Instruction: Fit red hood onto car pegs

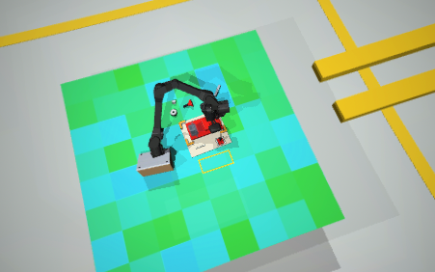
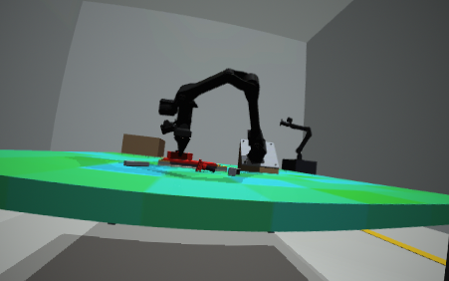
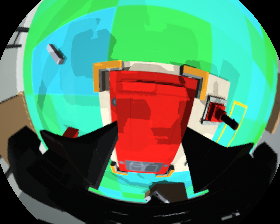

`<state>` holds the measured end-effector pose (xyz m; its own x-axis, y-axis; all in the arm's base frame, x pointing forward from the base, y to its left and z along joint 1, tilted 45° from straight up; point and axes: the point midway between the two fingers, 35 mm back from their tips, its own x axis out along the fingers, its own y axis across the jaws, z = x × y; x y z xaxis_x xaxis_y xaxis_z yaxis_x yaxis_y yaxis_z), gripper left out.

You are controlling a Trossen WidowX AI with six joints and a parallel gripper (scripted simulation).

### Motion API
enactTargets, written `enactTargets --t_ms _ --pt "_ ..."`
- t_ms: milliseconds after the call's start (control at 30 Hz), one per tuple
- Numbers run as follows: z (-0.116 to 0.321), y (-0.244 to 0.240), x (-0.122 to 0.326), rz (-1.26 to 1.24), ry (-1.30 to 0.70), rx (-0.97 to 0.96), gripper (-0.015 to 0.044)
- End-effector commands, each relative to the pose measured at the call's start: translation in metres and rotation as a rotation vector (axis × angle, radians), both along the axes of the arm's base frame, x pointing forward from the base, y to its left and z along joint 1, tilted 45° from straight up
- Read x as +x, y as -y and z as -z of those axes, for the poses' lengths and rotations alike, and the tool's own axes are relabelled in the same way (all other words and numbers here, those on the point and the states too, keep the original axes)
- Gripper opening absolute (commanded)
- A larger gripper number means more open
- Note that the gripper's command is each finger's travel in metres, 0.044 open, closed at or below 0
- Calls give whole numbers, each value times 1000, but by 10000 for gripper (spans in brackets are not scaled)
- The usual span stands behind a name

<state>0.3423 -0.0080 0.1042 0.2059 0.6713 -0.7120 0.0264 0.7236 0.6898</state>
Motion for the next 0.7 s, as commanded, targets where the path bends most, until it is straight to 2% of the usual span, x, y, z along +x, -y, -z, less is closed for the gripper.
enactTargets --t_ms 0,100,267,500,667 --pt "0 0 0 0 0 0 367" --pt "0 0 0 0 0 0 440" --pt "-7 8 -1 0 -1 -1 440" --pt "-50 48 -14 -1 -2 3 440" --pt "-51 49 -15 -1 -2 3 440"
